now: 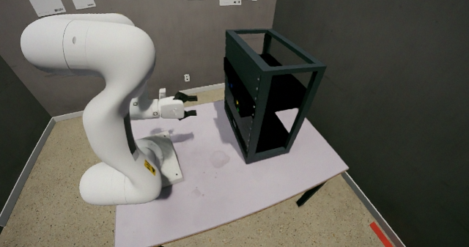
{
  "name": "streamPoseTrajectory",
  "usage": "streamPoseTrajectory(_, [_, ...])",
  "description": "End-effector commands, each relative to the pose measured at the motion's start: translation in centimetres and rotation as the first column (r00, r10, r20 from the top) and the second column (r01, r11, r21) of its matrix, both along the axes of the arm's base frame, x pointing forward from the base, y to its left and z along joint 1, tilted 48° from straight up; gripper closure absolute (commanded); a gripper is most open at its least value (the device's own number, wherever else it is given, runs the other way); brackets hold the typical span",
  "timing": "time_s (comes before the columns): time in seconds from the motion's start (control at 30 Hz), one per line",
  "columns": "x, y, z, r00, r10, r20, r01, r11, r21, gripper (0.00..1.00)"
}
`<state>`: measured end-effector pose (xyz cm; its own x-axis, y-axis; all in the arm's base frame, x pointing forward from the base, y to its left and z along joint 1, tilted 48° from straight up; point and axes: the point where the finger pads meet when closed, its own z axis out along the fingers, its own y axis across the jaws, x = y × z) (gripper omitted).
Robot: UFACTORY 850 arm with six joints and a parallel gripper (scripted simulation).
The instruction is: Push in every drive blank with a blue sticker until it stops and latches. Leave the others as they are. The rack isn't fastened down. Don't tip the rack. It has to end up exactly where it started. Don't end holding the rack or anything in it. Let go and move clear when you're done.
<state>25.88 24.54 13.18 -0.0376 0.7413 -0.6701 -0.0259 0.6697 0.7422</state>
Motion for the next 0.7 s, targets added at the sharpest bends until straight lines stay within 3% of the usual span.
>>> streamPoseTrajectory(0.0, [-0.6, 0.5, 0.7, 0.999, 0.026, 0.035, -0.025, 0.999, -0.027, 0.0])
streamPoseTrajectory(0.67, [-1.9, 1.4, 2.1, 0.991, 0.079, 0.104, -0.07, 0.994, -0.086, 0.0])
